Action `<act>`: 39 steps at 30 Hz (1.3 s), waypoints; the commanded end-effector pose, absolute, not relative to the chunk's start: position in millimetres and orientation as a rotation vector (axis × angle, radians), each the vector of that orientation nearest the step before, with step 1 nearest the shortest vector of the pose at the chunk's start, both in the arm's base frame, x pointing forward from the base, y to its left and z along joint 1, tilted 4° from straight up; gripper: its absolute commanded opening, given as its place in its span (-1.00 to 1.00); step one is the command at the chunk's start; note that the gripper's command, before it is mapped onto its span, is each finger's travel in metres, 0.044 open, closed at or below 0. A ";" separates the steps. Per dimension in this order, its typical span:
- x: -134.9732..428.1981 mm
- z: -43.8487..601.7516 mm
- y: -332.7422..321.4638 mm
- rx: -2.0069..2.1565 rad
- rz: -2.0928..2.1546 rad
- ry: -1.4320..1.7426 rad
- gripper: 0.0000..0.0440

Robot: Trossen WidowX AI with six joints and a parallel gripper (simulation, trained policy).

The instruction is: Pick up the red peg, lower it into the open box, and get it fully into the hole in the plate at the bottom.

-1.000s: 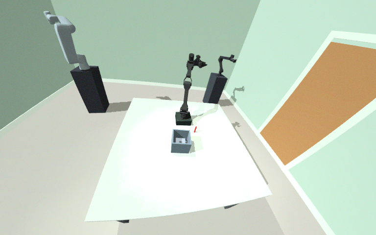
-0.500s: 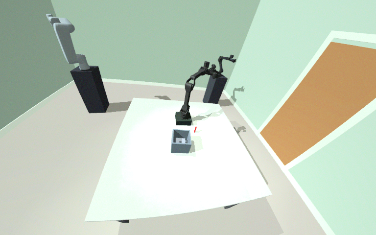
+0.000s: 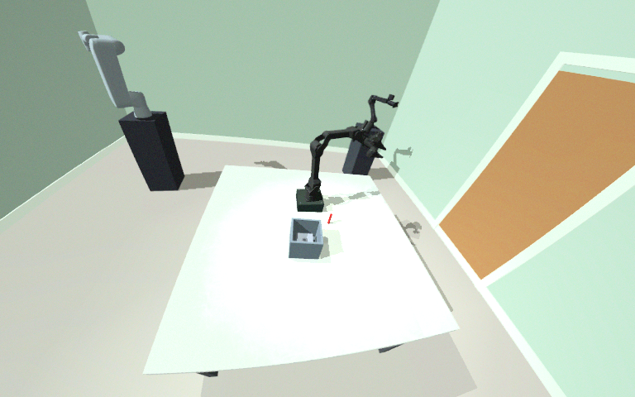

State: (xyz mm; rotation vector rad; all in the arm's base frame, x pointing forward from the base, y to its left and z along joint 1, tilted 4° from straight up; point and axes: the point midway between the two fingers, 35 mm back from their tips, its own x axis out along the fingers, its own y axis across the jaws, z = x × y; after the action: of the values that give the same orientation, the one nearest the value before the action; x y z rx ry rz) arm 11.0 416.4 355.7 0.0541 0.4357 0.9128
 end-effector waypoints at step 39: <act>205.9 183.3 202.4 0.544 -0.328 1.208 1.00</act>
State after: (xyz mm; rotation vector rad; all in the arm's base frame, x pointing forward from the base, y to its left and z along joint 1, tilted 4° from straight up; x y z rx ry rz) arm 207.8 215.2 192.3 0.5121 1.1724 -0.2544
